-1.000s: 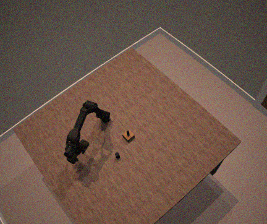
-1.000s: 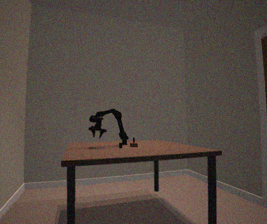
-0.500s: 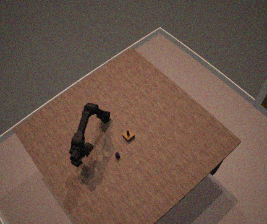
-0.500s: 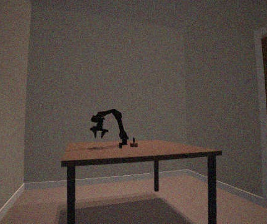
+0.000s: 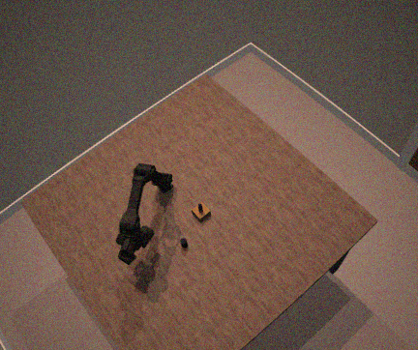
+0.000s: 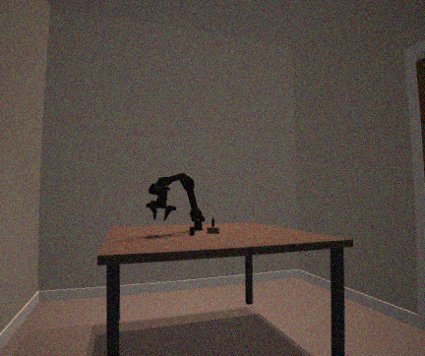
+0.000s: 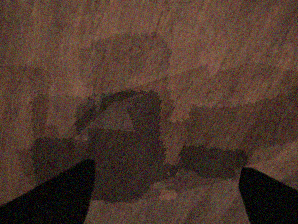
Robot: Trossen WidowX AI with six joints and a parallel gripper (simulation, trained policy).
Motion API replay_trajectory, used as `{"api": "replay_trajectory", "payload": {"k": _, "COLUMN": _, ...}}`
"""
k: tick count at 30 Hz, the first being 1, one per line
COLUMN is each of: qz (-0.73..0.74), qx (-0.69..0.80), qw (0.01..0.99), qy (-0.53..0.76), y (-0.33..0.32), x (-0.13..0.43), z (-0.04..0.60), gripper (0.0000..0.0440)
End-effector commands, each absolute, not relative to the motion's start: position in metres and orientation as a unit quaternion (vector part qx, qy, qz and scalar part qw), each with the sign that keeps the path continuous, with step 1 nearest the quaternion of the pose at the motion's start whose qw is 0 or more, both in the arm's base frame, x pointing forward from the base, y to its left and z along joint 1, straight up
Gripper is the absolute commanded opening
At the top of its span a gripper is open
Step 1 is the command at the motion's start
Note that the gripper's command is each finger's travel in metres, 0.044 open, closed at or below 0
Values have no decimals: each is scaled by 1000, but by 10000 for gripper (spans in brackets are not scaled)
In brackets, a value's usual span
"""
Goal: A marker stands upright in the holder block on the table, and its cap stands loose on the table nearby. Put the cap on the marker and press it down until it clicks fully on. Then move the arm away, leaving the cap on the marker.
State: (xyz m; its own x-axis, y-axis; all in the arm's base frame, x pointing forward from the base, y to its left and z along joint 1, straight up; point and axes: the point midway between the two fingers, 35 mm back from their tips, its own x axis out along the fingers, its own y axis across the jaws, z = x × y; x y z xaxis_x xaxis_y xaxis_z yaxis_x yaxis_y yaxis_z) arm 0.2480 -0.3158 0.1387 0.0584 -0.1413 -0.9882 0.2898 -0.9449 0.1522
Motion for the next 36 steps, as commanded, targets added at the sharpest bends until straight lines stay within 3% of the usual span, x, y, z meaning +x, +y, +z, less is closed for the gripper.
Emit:
{"api": "replay_trajectory", "payload": {"k": 1, "qz": -685, "qx": 710, "qw": 155, "qy": 48, "y": -311, "x": 258, "z": 139, "gripper": 318}}
{"api": "replay_trajectory", "payload": {"k": 36, "qz": -692, "qx": 709, "qw": 122, "qy": 67, "y": -248, "x": 320, "z": 132, "gripper": 313}}
